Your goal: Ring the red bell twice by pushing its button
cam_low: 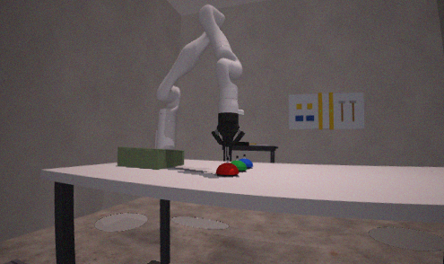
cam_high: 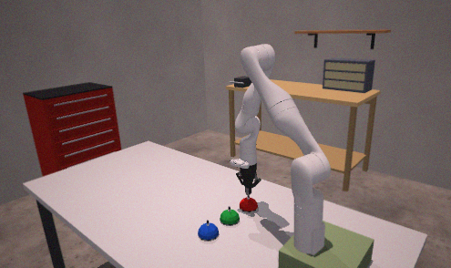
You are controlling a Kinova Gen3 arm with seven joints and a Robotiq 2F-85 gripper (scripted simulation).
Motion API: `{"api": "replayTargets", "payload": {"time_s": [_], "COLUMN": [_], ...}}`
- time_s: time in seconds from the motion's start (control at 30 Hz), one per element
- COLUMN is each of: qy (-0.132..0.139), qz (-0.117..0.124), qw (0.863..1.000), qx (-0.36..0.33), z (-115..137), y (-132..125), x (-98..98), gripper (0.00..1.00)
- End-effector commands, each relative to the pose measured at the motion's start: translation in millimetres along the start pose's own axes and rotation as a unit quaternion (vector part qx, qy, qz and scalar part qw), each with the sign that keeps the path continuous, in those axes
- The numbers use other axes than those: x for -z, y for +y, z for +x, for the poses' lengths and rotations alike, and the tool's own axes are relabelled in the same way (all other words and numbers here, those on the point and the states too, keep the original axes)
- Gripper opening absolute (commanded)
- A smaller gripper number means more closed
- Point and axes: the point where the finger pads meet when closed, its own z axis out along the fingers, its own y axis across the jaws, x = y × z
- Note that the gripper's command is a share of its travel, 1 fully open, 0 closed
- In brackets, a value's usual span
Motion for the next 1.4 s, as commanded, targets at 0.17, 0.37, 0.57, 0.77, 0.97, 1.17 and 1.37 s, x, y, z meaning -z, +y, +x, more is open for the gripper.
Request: {"api": "replayTargets", "payload": {"time_s": [0.17, 0.37, 0.57, 0.77, 0.97, 1.17, 1.37], "qy": [0.0, 0.0, 0.0, 0.0, 0.0, 0.0, 0.0], "qz": [-0.001, -0.001, -0.001, -0.001, -0.001, -0.001, -0.001], "qw": [1.0, 1.0, 1.0, 1.0, 1.0, 1.0, 1.0], "qx": [0.0, 0.0, 0.0, 0.0, 0.0, 0.0, 0.0], "z": [-0.2, -0.2, -0.2, -0.2, -0.3, -0.4, -0.4], "y": [0.5, 0.5, 0.5, 0.5, 0.8, 1.0, 1.0], "x": [0.6, 0.6, 0.6, 0.7, 4.0, 6.6, 6.6], "gripper": [0.0, 0.0, 0.0, 0.0, 0.0, 0.0, 0.0]}}
